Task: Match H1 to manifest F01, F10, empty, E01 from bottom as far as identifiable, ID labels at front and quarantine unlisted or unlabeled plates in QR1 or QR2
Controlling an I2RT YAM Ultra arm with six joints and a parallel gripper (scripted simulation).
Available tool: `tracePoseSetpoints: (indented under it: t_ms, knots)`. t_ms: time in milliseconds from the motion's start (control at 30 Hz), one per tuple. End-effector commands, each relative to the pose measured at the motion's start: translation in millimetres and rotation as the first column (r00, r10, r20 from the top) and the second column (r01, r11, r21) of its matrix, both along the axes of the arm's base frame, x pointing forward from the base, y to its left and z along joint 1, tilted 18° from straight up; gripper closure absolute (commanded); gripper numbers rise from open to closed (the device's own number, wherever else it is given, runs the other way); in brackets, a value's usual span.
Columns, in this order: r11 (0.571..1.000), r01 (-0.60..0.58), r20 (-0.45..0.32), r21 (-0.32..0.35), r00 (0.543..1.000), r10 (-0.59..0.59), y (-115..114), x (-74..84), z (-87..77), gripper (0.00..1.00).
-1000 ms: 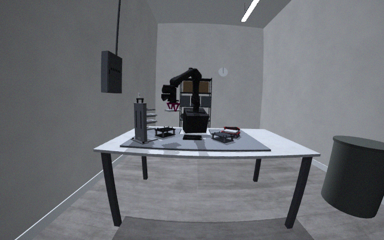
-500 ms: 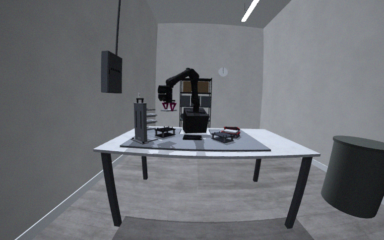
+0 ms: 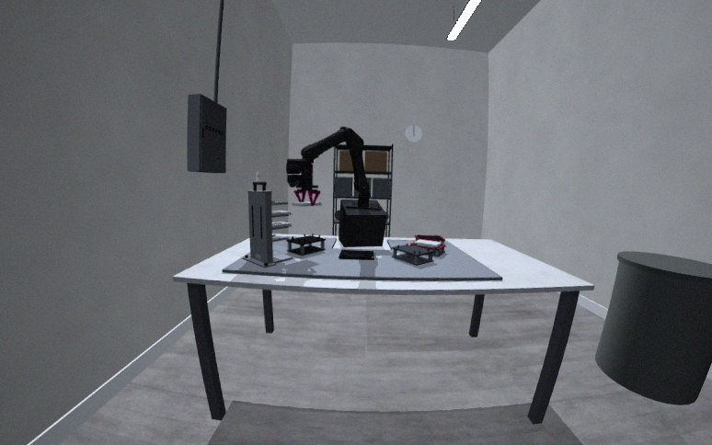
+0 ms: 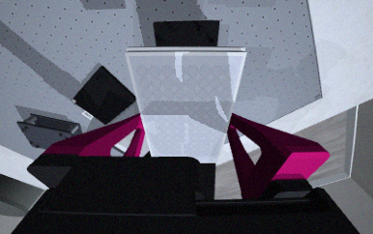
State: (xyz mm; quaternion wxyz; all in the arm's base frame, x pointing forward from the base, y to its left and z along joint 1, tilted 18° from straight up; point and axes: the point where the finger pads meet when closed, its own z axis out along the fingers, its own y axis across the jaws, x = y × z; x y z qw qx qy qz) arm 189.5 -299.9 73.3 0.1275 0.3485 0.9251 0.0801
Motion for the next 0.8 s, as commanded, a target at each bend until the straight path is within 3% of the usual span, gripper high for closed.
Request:
tracePoseSetpoints:
  t_ms: [0,767]
  knots:
    - [1.000,-0.015,0.015,-0.026,1.000,0.015,-6,0.7,4.6,0.14]
    - [1.000,-0.015,0.016,-0.026,1.000,0.015,-6,17.0,-43.4,0.14]
